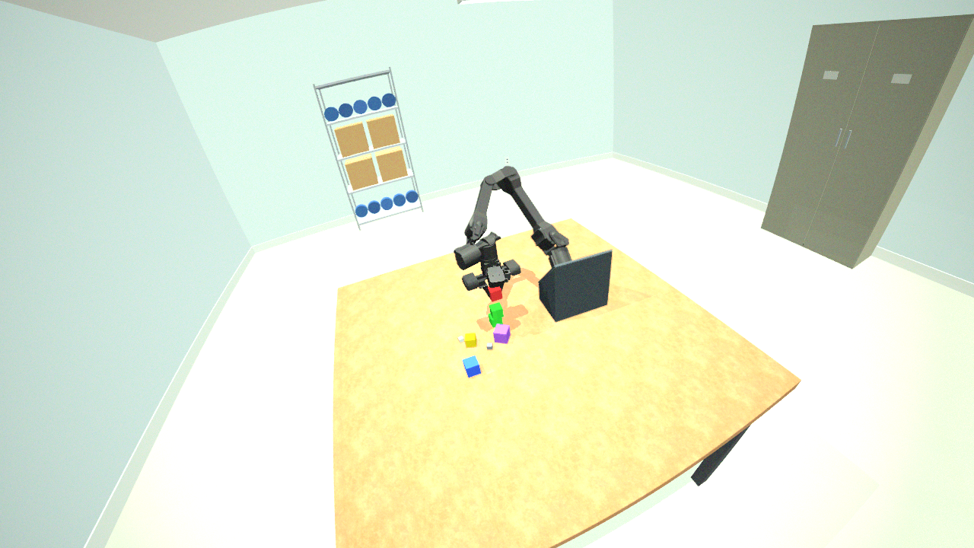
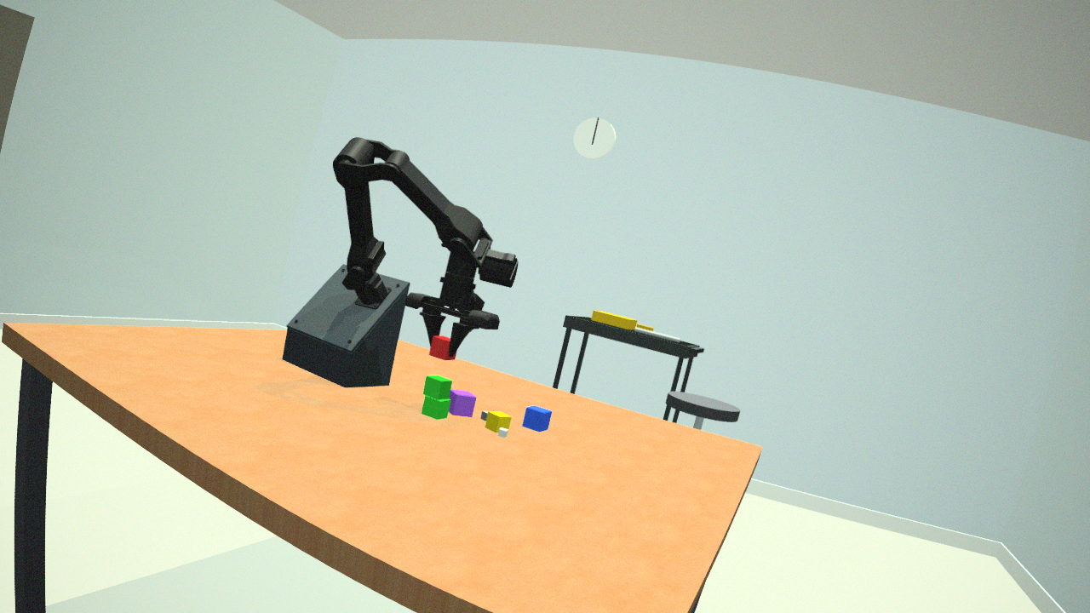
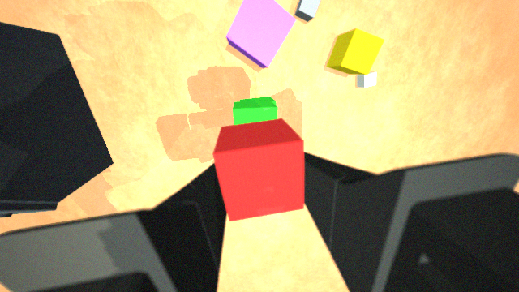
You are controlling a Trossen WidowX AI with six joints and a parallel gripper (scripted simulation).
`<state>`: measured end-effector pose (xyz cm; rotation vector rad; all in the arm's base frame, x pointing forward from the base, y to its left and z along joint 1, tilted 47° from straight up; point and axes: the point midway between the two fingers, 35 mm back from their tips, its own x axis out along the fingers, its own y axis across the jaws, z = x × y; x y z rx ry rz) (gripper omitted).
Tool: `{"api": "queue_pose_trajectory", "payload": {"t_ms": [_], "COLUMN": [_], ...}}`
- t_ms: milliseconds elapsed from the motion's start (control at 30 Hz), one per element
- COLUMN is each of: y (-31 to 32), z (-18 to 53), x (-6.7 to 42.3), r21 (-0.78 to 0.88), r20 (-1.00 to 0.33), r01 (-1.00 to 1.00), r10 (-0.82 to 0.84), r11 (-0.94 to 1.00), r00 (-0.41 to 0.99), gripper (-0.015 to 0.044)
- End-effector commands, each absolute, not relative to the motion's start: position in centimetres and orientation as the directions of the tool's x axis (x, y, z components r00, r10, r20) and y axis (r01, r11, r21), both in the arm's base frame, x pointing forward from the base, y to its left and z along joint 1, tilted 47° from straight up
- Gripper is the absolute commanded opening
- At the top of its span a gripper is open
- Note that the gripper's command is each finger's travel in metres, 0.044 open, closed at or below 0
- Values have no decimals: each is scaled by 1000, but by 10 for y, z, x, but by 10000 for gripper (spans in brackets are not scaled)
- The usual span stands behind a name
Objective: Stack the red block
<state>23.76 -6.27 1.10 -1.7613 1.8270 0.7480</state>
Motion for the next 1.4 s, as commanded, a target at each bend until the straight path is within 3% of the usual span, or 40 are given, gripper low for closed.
{"api": "queue_pose_trajectory", "payload": {"t_ms": [0,500,1367], "y": [-62,-92,-91], "z": [8,-17,-16], "x": [241,240,240], "r21": [34,35,35], "r20": [-686,-684,-685], "r01": [-999,-999,-999], "r10": [-727,-728,-728], "r11": [22,22,22], "r00": [-39,-40,-40], "gripper": [0,0,0]}}
